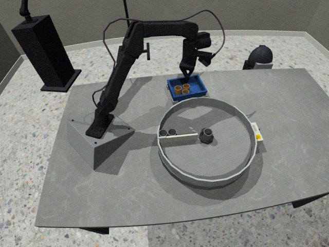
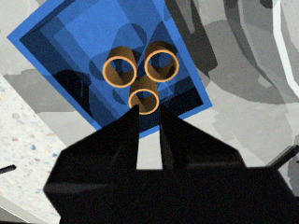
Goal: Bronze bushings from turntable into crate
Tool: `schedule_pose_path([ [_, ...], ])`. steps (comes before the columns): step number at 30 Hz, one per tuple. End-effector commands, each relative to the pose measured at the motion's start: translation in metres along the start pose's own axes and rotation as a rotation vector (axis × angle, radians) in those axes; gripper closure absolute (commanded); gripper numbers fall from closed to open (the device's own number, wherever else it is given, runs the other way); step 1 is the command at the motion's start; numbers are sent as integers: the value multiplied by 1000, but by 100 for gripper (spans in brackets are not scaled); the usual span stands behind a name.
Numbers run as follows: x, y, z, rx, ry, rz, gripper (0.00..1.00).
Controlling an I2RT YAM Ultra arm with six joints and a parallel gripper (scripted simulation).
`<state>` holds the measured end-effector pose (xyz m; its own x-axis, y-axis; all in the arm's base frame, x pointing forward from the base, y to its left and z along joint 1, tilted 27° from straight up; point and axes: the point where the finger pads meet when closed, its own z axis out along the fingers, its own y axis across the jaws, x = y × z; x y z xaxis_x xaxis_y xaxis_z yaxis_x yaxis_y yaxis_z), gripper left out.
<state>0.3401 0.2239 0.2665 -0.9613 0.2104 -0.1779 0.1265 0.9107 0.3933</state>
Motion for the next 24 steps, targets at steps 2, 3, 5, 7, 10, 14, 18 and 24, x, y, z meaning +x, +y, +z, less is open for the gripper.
schedule_pose_path([
  [2, -8, 2, -15, -23, -38, 1, 84],
  [3, -8, 2, -15, -23, -38, 1, 84],
  [5, -8, 2, -15, -23, -38, 1, 84],
  [7, -8, 2, -15, -23, -38, 1, 84],
  [10, -8, 2, -15, -23, -38, 1, 84],
  [14, -7, 1, -15, -21, -35, 2, 0],
  [18, -5, 0, -27, -19, -23, 0, 0],
  [24, -3, 1, -65, -55, -67, -8, 0],
])
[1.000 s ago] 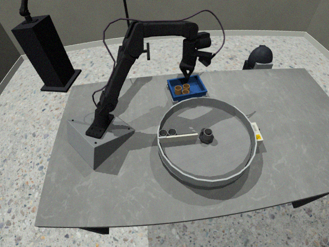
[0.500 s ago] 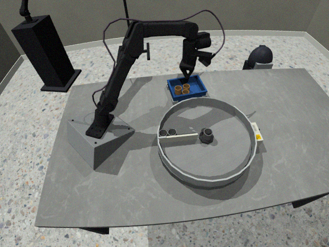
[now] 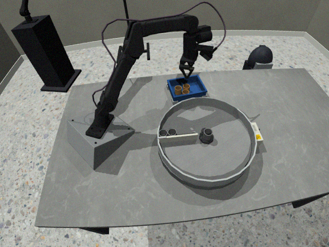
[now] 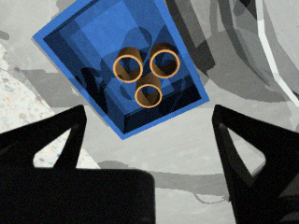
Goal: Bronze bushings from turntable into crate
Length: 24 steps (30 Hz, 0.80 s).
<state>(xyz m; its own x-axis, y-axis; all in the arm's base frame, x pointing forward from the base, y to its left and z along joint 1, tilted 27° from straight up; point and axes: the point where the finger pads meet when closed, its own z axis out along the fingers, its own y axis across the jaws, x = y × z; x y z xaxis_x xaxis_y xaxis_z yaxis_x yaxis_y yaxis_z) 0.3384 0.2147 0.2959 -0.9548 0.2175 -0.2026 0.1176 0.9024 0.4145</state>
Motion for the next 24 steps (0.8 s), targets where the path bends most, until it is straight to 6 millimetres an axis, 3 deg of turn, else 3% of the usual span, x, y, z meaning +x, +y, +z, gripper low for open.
schedule_pose_path([
  [1, 1, -1, -35, -30, -43, -6, 0],
  [6, -1, -3, -24, -10, -25, 1, 0],
  [24, -1, -3, -24, -10, -25, 3, 0],
])
